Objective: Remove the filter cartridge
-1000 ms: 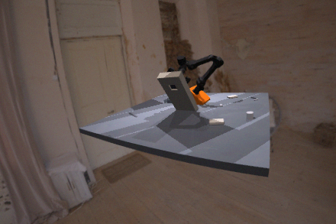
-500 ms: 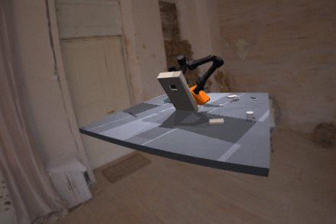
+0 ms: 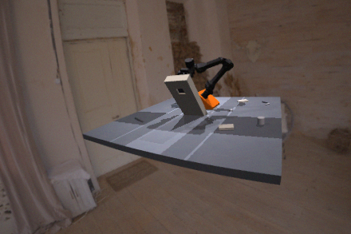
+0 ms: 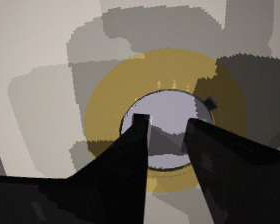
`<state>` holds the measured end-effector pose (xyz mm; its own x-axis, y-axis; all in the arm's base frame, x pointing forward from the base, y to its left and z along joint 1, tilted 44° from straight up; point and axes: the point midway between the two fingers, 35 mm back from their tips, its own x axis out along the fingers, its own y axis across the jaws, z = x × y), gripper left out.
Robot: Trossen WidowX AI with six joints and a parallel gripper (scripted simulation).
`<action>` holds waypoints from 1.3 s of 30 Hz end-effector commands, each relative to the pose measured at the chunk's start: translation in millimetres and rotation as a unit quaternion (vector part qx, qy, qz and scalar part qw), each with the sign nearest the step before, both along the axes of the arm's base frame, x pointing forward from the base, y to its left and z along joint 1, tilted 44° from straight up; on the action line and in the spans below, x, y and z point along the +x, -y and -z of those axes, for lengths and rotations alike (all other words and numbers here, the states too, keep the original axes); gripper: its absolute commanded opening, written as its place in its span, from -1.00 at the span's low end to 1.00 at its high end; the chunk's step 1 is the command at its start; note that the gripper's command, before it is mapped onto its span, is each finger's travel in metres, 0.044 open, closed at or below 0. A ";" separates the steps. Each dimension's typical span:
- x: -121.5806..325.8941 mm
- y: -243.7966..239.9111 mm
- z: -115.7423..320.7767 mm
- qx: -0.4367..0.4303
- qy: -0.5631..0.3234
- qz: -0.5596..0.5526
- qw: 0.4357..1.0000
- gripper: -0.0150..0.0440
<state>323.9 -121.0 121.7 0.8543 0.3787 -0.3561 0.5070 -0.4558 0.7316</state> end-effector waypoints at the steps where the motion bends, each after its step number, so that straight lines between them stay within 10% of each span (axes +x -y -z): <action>1: 22.5 -11.9 8.6 -0.097 0.021 -0.046 0.994 -0.49; 20: 22.5 -11.9 8.7 -0.352 0.138 -0.159 0.912 -0.49; 39: 22.5 -11.9 8.7 -0.359 0.141 -0.162 0.909 -0.49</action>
